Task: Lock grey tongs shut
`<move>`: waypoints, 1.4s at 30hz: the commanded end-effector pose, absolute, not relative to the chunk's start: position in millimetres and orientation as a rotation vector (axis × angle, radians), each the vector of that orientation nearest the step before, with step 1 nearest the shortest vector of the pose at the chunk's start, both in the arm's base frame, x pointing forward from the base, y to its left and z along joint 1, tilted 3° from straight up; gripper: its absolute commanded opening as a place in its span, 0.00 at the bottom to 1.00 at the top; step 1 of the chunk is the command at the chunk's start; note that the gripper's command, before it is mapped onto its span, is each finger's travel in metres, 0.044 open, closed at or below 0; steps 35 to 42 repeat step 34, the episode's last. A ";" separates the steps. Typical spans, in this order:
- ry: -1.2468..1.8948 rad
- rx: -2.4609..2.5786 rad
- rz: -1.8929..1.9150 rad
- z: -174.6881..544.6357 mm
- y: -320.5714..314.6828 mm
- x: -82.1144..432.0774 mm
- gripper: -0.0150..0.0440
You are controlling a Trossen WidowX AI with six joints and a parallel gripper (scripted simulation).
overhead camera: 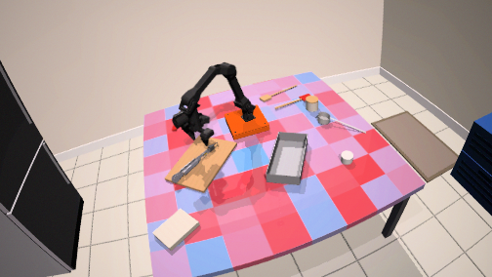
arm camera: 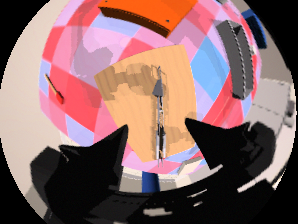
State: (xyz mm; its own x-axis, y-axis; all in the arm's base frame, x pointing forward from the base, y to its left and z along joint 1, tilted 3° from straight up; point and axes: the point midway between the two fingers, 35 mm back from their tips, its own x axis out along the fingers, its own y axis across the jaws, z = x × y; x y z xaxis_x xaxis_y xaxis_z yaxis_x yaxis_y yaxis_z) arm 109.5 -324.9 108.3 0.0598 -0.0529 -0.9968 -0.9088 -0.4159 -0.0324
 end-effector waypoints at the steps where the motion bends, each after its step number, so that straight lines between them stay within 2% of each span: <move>1: 0.990 -1.589 1.449 140.6 -285.9 77.2 1.00; 7: 0.990 -1.584 1.452 165.5 -235.4 46.9 1.00; 14: 0.991 -1.584 1.452 167.5 -235.5 46.9 1.00; 22: 1.003 -1.589 1.446 212.0 -234.5 45.9 1.00; 42: 1.003 -1.589 1.446 212.0 -234.5 45.9 1.00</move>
